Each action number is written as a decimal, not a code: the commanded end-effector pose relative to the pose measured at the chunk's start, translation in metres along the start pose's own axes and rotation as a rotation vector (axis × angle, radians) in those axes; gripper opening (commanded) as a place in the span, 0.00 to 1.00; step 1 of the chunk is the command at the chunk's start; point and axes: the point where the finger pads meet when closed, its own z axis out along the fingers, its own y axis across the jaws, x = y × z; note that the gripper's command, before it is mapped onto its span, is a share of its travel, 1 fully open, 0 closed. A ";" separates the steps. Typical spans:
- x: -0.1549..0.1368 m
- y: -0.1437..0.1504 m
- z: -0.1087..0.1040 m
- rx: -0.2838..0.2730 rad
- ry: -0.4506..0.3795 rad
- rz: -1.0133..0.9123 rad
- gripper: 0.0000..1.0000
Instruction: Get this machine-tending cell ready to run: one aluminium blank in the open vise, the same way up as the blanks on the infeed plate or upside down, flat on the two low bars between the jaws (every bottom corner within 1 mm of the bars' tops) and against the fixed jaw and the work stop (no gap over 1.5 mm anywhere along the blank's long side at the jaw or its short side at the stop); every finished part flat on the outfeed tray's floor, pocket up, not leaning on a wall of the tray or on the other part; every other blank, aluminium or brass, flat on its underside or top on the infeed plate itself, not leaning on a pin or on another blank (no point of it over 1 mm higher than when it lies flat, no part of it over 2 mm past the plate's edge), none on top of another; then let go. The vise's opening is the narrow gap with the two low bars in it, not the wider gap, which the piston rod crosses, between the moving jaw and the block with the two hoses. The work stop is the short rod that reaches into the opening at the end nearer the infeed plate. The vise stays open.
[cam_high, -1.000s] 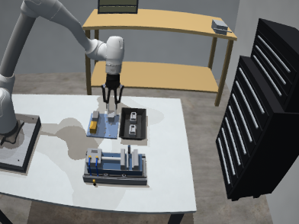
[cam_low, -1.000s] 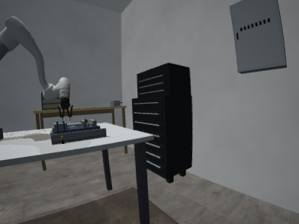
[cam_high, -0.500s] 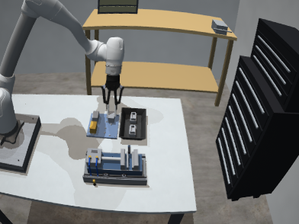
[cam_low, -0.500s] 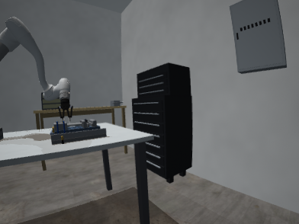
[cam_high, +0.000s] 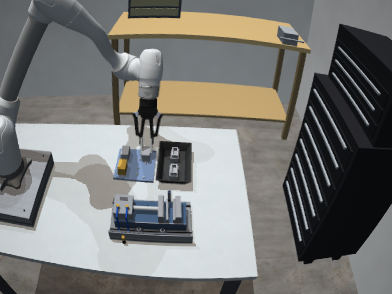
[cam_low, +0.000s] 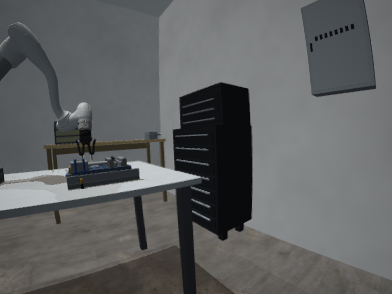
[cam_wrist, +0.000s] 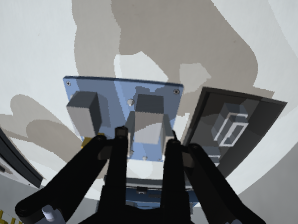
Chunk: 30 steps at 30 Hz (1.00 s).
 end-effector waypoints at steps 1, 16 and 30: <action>0.000 0.000 0.000 0.000 0.000 0.000 0.00; 0.000 0.000 0.000 0.000 0.000 0.000 0.00; 0.000 0.000 0.000 0.000 0.000 0.000 0.40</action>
